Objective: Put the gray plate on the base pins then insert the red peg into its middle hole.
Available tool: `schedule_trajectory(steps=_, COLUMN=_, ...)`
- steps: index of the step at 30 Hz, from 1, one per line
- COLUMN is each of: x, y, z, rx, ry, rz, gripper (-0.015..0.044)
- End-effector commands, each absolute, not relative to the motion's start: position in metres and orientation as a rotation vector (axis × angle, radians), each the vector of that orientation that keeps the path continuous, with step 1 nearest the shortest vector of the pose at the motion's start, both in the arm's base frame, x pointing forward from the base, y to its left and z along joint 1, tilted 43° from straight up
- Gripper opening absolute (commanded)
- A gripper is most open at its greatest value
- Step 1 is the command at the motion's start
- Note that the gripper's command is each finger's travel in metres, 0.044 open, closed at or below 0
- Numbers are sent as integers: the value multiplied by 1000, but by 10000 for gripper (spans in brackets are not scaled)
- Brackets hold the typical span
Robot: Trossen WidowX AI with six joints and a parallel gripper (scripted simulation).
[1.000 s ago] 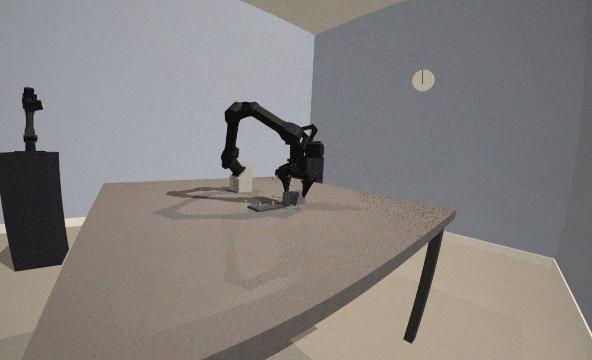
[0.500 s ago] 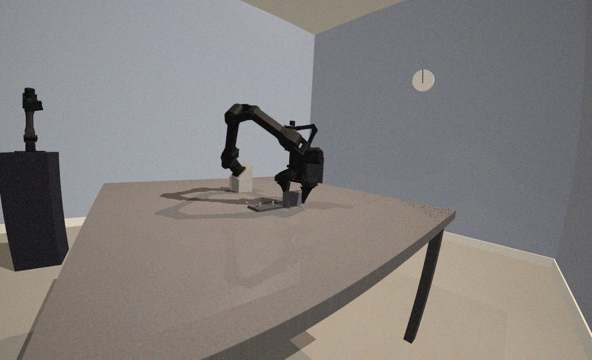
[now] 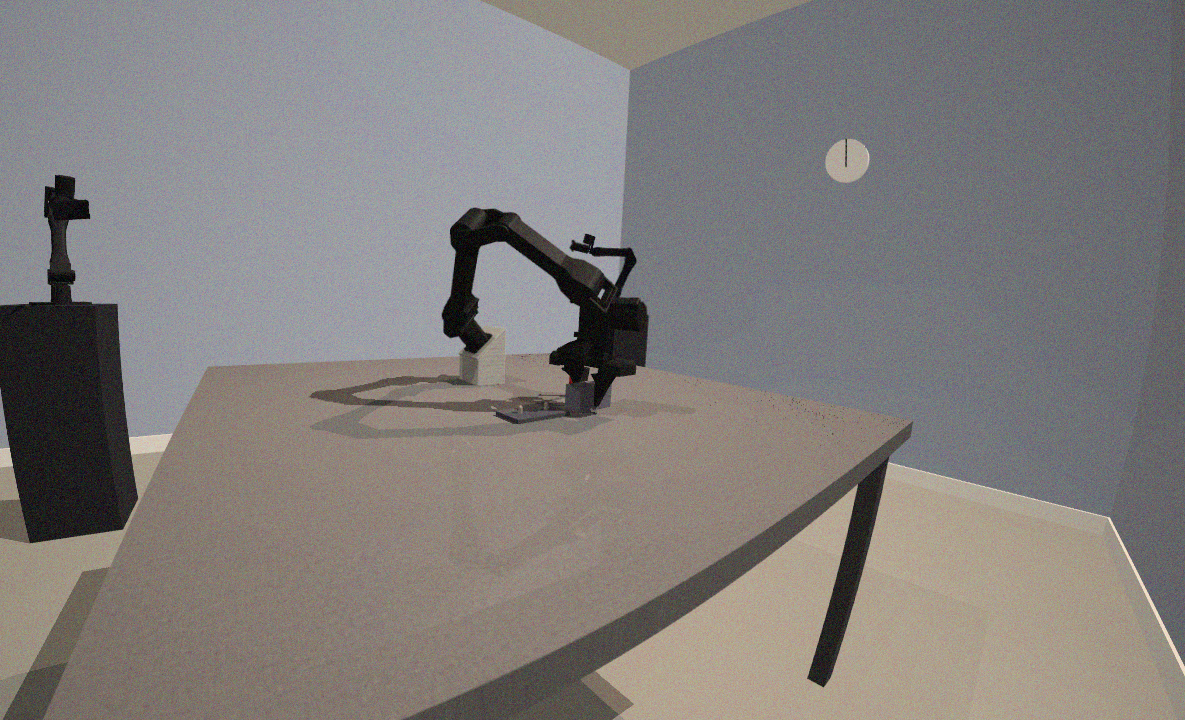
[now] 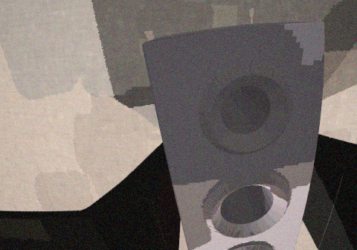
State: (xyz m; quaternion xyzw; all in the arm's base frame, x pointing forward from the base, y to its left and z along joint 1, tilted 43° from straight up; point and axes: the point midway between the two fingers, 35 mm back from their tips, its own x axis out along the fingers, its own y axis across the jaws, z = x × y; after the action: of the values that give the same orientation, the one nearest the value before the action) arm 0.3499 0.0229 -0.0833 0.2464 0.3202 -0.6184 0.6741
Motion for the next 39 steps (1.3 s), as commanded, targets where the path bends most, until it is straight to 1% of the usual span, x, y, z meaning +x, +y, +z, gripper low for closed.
schedule_trajectory(steps=1, x=350, y=23, z=-84, rx=551, ry=719, rz=-1390, gripper=144)
schedule_trajectory(steps=3, x=350, y=23, z=-84, rx=551, ry=719, rz=-1390, gripper=131)
schedule_trajectory(steps=8, x=351, y=28, z=-79, rx=552, ry=720, rz=-1389, gripper=0)
schedule_trajectory(steps=39, x=348, y=92, z=-8, rx=556, ry=727, rz=-1387, gripper=0)
